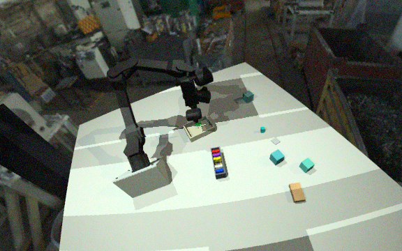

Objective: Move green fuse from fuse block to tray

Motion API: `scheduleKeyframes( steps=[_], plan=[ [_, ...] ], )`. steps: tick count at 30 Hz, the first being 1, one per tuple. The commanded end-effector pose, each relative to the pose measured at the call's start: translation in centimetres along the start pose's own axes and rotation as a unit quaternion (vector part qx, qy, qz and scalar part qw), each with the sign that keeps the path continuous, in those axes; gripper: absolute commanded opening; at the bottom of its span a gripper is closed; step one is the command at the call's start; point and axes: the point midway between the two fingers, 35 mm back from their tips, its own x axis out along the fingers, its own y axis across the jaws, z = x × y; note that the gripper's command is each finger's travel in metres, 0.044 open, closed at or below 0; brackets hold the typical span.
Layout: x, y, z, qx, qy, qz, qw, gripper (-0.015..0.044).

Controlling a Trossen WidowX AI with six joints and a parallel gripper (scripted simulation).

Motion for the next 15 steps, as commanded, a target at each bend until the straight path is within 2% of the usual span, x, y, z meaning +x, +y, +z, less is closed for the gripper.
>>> scheduleKeyframes(
  steps=[1, 15],
  plan=[
    [-0.42, 0.09, -0.11, -0.002, 0.002, 0.001, 1.0, 0.033],
    [-0.28, 0.04, -0.14, 0.0, 0.003, 0.0, 1.0, 0.033]
  ],
)
